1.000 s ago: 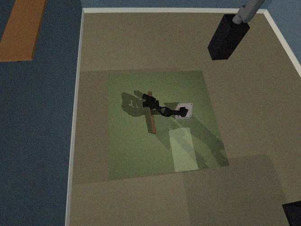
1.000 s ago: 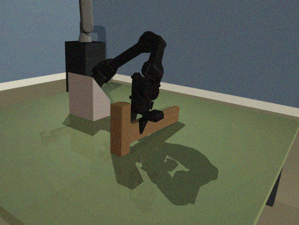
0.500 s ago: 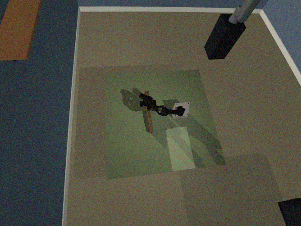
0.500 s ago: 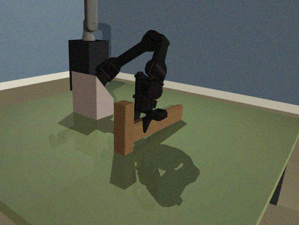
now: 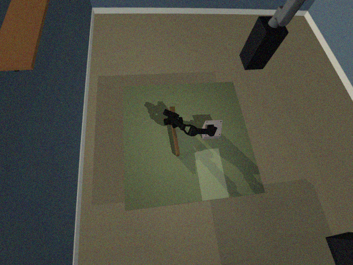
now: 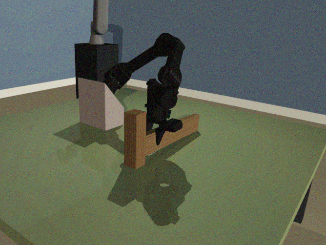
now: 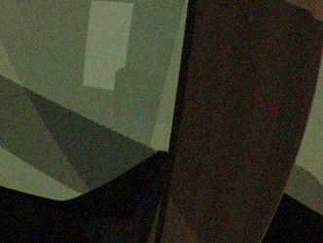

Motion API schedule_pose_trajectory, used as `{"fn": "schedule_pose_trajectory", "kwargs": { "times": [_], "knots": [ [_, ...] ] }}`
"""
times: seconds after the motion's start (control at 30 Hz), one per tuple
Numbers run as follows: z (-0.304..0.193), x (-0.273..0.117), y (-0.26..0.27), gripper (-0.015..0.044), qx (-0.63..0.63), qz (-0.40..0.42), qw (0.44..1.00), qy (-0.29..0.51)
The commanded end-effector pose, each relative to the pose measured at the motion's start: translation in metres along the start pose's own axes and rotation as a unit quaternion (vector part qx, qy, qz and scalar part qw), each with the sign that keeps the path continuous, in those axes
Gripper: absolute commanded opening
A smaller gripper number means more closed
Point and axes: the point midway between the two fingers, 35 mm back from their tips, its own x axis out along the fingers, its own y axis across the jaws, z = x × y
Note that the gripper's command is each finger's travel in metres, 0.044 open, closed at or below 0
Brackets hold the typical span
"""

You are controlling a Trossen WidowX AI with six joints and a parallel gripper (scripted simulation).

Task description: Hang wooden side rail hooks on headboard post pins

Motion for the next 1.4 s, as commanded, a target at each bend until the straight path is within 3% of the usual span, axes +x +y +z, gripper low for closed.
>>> {"fn": "schedule_pose_trajectory", "kwargs": {
  "times": [0.0, 1.37],
  "knots": [
    [-0.0029, -0.0009, 0.0004, 0.0000, 0.003, -0.001, 1.000, 0.005],
    [-0.0029, 0.0060, 0.0004, 0.0000, 0.003, -0.001, 1.000, 0.004]
  ]
}}
